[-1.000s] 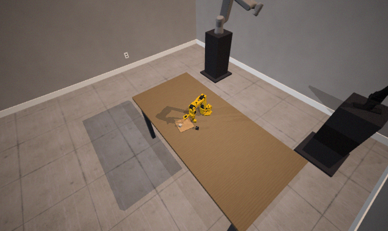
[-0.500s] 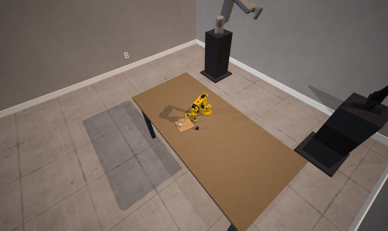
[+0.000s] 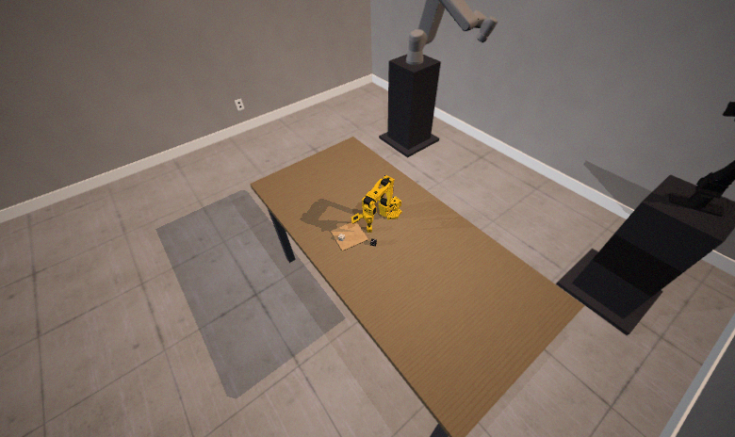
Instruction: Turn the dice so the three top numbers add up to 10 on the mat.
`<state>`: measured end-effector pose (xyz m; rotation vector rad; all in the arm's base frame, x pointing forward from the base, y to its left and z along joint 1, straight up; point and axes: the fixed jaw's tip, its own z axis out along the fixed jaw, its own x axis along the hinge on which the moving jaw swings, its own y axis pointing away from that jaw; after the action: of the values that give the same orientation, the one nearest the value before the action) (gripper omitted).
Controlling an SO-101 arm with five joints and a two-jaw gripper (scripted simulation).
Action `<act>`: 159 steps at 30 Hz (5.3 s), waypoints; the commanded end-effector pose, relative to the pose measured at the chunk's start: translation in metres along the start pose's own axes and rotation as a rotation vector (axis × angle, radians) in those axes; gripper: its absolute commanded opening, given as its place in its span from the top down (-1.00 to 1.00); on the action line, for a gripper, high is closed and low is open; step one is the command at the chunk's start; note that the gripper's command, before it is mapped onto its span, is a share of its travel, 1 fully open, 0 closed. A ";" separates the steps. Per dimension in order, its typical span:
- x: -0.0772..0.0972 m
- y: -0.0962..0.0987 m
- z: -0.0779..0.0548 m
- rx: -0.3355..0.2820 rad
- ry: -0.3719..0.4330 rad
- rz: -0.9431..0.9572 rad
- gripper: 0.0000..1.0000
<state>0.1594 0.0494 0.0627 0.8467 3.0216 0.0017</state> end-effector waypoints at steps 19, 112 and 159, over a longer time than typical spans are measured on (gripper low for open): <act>0.002 0.001 0.001 -0.027 -0.023 0.018 0.37; 0.001 -0.008 0.046 -0.026 -0.024 0.018 0.71; -0.001 -0.007 0.021 -0.026 -0.024 0.018 1.00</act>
<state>0.1481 0.0416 0.0285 0.8786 3.0290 -0.0128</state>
